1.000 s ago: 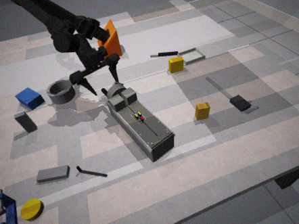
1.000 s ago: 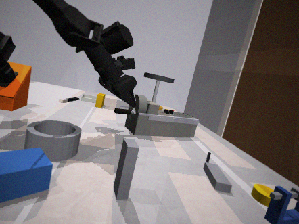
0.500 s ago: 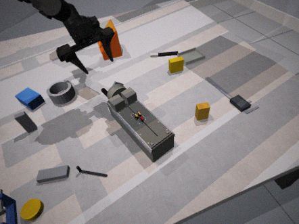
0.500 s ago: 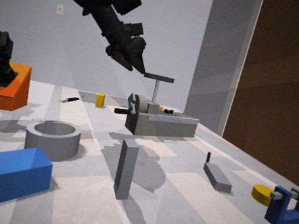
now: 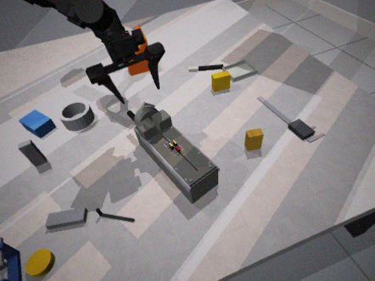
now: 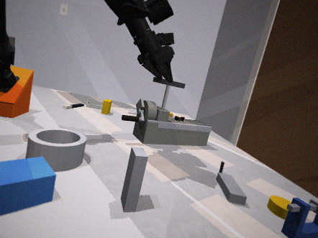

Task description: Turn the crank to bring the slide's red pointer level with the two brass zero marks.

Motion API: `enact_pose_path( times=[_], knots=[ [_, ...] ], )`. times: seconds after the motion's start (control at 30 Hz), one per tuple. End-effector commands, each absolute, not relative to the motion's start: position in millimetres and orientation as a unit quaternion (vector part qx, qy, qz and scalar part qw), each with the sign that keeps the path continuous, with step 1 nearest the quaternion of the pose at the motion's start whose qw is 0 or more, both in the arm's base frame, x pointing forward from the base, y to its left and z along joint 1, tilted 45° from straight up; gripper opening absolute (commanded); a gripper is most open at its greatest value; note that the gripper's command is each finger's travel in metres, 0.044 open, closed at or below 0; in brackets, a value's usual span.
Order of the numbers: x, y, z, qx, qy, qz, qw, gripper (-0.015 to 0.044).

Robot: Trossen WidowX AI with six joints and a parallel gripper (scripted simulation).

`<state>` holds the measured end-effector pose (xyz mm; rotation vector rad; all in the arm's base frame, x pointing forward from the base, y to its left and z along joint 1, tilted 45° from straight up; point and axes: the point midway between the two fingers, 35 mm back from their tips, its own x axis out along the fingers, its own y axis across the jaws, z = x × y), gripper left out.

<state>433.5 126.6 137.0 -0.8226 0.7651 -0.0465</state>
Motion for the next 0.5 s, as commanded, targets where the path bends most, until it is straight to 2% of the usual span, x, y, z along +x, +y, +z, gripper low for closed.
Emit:
enact_pose_path(
  times=[0.0,0.3,0.47],
  knots=[
    [448,135,133,-0.378,0.356,-0.042,0.854,0.0440],
    [476,154,114,-0.356,0.345,-0.079,0.865,0.0440],
    [480,142,100,-0.355,0.345,-0.080,0.865,0.0440]
  ],
)
